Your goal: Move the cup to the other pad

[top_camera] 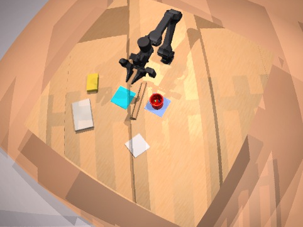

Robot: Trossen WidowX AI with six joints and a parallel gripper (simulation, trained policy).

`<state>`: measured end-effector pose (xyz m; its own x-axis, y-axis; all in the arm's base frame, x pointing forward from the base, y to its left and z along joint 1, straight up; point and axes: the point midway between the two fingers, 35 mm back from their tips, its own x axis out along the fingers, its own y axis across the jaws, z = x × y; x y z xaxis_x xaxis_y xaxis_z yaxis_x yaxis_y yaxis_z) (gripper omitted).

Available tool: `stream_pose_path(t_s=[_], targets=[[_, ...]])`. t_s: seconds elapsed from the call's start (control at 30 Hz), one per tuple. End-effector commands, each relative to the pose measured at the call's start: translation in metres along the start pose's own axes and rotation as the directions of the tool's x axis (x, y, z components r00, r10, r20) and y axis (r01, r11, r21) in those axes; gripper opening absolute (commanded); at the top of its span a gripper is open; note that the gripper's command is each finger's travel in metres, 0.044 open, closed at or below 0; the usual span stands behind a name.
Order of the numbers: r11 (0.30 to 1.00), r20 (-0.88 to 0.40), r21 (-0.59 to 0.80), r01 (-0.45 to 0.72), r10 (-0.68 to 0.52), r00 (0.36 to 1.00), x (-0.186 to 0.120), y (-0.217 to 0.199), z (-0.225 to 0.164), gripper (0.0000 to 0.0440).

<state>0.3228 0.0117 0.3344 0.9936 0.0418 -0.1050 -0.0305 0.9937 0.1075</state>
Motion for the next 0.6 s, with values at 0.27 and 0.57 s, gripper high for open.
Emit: stream_pose_path(t_s=[0.27, 0.57], targets=[[0.992, -0.137, 0.124, -0.024, 0.041, 0.990, 0.010, 0.015, -0.005, 0.0122], [0.974, -0.244, 0.227, -0.006, 0.063, 0.968, 0.016, 0.026, -0.009, 0.0118]])
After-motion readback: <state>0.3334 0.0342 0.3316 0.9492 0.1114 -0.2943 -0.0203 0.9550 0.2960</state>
